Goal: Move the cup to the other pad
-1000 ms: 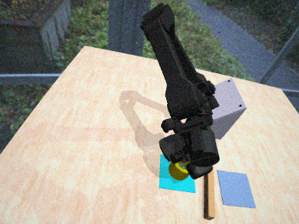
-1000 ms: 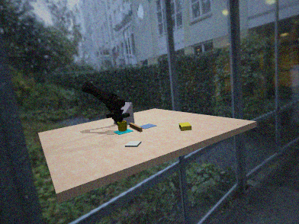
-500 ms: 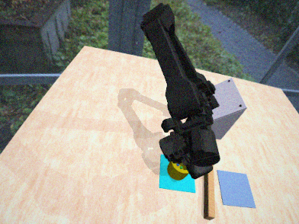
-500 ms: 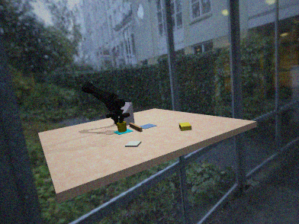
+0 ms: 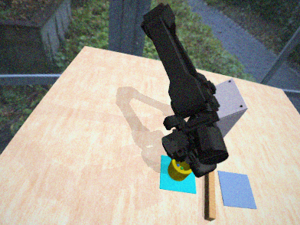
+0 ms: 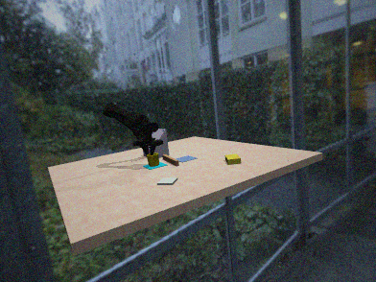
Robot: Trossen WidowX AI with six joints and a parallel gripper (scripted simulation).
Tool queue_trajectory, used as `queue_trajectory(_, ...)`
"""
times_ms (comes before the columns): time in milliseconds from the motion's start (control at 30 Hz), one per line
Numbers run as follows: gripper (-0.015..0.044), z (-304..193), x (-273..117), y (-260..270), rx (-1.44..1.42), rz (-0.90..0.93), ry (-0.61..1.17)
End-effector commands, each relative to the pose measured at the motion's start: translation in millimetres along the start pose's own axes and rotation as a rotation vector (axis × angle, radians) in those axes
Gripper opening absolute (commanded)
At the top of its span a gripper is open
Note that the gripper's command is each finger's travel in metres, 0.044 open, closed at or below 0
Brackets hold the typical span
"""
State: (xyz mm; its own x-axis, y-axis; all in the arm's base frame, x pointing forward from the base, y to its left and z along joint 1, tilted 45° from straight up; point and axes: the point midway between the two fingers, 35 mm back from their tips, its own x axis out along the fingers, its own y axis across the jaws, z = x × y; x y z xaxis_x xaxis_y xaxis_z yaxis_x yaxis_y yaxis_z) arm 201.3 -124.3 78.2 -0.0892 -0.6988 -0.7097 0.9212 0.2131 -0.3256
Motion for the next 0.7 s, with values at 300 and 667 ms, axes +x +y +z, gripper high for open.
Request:
queue_trajectory(300,0.0147,0.4,-17.6,1.6,0.005,0.008,-0.001)
queue_trajectory(667,0.0147,-1.1,-29.3,0.5,0.003,0.006,-0.003)
